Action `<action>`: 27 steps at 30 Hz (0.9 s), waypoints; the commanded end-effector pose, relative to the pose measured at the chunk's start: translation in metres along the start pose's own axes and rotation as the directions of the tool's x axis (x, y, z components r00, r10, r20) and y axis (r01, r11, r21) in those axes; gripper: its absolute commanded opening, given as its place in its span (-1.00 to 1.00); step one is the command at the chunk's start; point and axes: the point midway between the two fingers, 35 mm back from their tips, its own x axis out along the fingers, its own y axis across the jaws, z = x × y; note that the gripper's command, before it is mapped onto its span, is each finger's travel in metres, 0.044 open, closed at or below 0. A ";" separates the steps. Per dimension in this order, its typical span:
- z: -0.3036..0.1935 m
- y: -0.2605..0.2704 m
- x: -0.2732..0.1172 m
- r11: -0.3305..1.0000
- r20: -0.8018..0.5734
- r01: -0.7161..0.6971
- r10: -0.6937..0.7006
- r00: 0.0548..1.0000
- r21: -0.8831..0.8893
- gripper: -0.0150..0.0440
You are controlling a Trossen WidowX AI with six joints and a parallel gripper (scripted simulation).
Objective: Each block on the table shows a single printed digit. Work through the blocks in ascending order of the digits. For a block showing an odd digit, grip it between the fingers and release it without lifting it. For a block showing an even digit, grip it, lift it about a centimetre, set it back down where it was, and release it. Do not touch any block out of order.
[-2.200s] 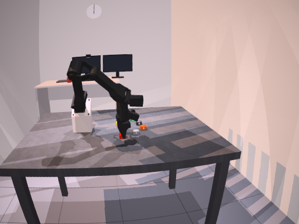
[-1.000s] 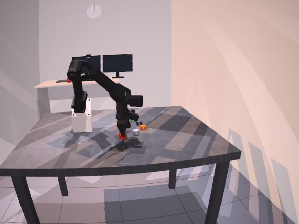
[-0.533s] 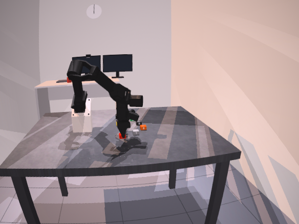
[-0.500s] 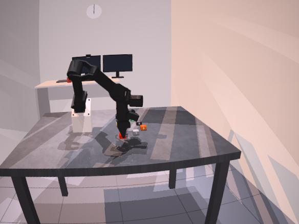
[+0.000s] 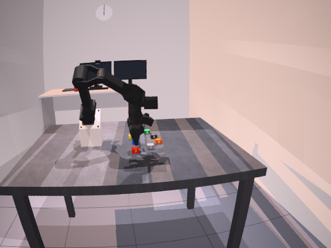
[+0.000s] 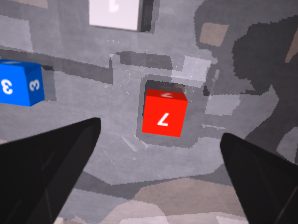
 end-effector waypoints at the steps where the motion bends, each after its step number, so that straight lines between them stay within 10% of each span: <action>1: 0.004 0.001 -0.030 1.000 0.008 -0.005 0.005 1.000 0.006 0.51; 8: 0.001 -0.001 -0.078 1.000 0.007 0.002 -0.002 1.000 0.006 -0.08; 27: 0.091 0.073 -0.084 1.000 0.010 -0.003 0.003 1.000 0.009 -0.08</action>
